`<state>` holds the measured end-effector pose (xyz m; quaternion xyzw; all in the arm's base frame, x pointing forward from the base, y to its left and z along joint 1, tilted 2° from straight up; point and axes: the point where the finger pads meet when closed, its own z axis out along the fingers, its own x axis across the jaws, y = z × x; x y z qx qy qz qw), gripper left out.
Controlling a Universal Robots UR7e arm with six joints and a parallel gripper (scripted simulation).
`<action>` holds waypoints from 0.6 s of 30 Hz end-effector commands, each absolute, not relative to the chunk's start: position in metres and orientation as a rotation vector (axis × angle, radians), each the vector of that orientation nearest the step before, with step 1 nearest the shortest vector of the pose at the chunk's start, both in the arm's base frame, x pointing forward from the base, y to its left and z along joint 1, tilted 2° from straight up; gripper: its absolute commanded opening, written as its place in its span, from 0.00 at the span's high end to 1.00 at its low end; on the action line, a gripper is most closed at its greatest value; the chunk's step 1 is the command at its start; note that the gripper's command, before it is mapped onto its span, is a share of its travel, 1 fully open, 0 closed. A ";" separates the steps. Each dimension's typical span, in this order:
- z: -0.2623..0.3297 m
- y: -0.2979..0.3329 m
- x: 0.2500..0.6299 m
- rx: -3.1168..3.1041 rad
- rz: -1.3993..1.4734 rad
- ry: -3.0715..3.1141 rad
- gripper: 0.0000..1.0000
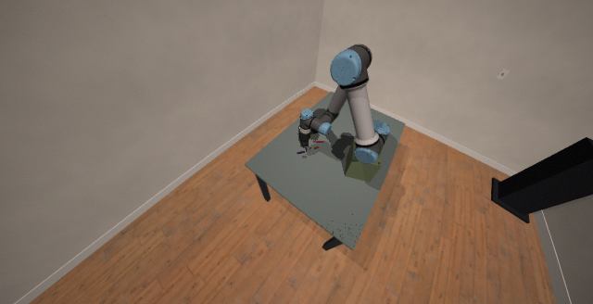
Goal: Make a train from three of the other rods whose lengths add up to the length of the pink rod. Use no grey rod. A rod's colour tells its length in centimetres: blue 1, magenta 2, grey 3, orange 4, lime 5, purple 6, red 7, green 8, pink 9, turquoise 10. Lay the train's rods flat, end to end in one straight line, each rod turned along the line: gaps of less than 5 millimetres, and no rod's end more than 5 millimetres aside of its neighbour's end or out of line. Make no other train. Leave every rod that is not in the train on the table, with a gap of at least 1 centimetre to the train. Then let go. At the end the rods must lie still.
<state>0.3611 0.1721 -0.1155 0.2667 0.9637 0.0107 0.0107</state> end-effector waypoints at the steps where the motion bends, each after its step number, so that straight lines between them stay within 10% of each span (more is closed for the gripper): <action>1: -0.115 0.174 0.362 0.633 0.032 3.053 0.00; 18: -0.115 0.185 0.363 -0.255 0.020 3.102 0.00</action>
